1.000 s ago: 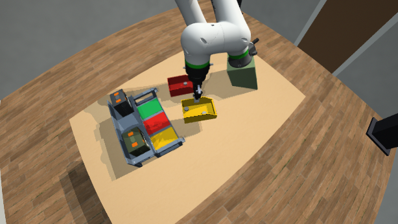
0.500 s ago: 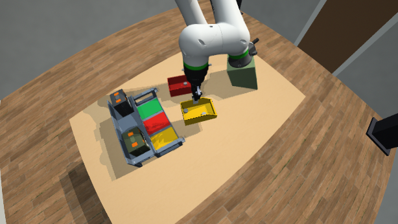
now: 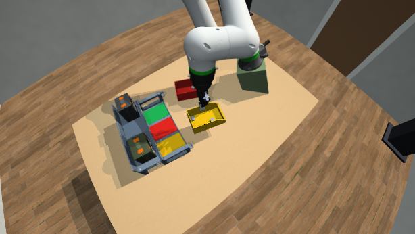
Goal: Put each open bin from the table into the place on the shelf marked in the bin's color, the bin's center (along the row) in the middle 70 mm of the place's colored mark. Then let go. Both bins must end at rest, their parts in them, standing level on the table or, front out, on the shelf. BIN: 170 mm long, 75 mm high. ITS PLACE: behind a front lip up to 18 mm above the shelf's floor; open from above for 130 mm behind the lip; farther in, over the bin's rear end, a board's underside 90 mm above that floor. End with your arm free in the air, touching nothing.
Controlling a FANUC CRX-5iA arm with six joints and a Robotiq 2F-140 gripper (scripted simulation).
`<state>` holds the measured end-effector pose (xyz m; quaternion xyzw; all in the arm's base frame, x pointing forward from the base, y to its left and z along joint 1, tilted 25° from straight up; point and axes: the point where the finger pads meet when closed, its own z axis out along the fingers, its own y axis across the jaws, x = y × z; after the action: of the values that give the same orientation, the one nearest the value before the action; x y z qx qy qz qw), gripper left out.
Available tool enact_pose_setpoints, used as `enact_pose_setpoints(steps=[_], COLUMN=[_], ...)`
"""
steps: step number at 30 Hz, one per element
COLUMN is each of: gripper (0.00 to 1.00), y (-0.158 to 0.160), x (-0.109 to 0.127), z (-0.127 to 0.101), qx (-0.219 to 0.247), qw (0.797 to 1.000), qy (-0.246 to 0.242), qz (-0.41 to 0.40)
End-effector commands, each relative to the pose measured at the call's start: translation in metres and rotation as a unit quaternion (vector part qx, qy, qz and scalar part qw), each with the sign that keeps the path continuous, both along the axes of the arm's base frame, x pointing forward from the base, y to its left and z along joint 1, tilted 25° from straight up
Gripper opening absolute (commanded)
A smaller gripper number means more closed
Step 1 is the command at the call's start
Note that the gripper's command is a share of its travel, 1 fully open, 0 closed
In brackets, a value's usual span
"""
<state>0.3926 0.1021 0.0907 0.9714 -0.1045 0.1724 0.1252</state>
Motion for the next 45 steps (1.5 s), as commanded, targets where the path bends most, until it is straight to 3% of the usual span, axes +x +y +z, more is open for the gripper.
enact_pose_setpoints(steps=[1, 45], gripper=[0.0, 0.0], y=[0.001, 0.006], x=[0.002, 0.015], z=[0.001, 0.004], qx=[-0.003, -0.023], qw=[1.0, 0.997], qy=[0.003, 0.021], qz=[0.01, 0.067])
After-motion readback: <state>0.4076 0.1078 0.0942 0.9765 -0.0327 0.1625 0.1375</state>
